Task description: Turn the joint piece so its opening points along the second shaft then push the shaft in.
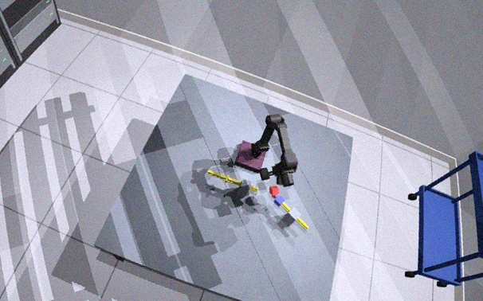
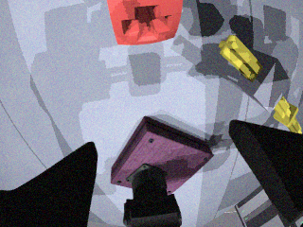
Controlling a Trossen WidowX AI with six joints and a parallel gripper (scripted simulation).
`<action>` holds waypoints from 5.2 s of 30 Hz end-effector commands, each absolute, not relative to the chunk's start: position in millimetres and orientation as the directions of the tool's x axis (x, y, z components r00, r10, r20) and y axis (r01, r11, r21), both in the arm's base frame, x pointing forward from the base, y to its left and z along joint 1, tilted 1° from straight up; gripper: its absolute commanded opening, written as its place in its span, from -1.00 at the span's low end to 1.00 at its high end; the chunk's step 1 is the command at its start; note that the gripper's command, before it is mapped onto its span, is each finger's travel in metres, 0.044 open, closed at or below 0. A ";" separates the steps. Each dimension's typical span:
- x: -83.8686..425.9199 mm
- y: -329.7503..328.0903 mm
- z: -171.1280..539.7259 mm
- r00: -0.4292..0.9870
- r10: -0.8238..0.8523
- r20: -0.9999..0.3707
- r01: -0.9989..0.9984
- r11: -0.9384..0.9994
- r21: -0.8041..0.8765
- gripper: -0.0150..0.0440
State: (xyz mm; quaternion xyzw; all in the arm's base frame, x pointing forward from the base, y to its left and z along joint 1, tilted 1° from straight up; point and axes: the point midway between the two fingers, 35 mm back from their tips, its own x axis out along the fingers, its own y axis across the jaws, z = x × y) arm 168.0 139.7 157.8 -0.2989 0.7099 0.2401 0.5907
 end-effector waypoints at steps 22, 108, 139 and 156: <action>185.7 158.7 118.2 -0.137 -0.137 -0.981 -0.721 0.693 0.004 1.00; 211.6 186.4 87.8 -0.135 -0.135 -0.982 -0.721 0.693 0.004 0.12; 211.6 186.4 87.8 -0.135 -0.135 -0.982 -0.721 0.693 0.004 0.12; 211.6 186.4 87.8 -0.135 -0.135 -0.982 -0.721 0.693 0.004 0.12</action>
